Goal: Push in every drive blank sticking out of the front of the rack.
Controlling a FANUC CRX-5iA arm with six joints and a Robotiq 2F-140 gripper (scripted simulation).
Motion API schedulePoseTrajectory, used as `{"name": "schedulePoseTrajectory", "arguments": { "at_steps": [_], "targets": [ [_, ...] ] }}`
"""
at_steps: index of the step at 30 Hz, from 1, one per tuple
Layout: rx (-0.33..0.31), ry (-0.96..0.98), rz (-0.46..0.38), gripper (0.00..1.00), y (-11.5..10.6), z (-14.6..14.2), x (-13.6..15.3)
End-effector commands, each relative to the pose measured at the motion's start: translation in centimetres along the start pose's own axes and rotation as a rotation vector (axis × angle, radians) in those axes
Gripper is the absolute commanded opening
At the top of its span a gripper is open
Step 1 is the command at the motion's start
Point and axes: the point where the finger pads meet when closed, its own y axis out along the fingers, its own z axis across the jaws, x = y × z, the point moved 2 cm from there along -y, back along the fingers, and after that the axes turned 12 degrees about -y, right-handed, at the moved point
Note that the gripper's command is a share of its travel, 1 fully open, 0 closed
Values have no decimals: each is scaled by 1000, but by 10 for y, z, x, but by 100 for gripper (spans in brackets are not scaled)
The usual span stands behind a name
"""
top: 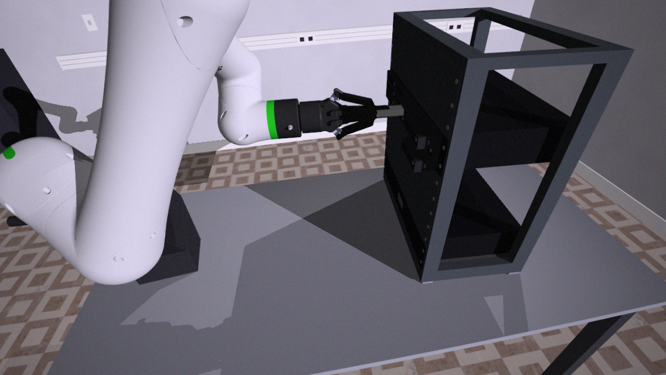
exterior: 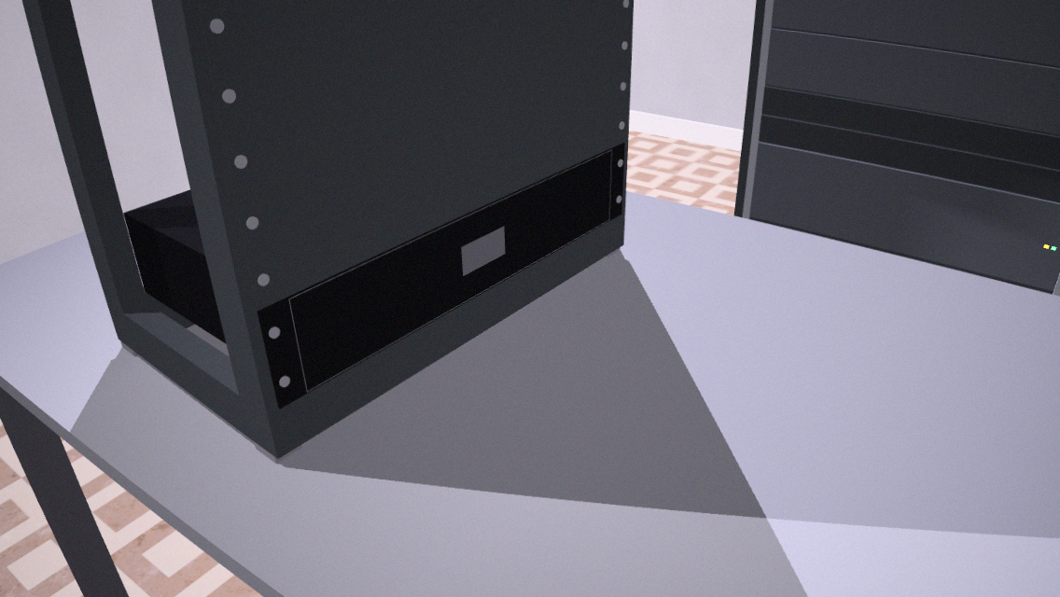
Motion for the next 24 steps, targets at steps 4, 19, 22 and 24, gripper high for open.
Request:
{"name": "schedulePoseTrajectory", "arguments": {
  "at_steps": [4, 19, 22, 24],
  "targets": [
    [-1, 1, 0, 10, 1, -1, 0],
    [-1, 1, 0, 10, 10, -1, 0],
    [-1, 1, 0, 10, 10, -1, 0],
    [-1, 1, 0, 10, 10, -1, 0]
  ]
}}
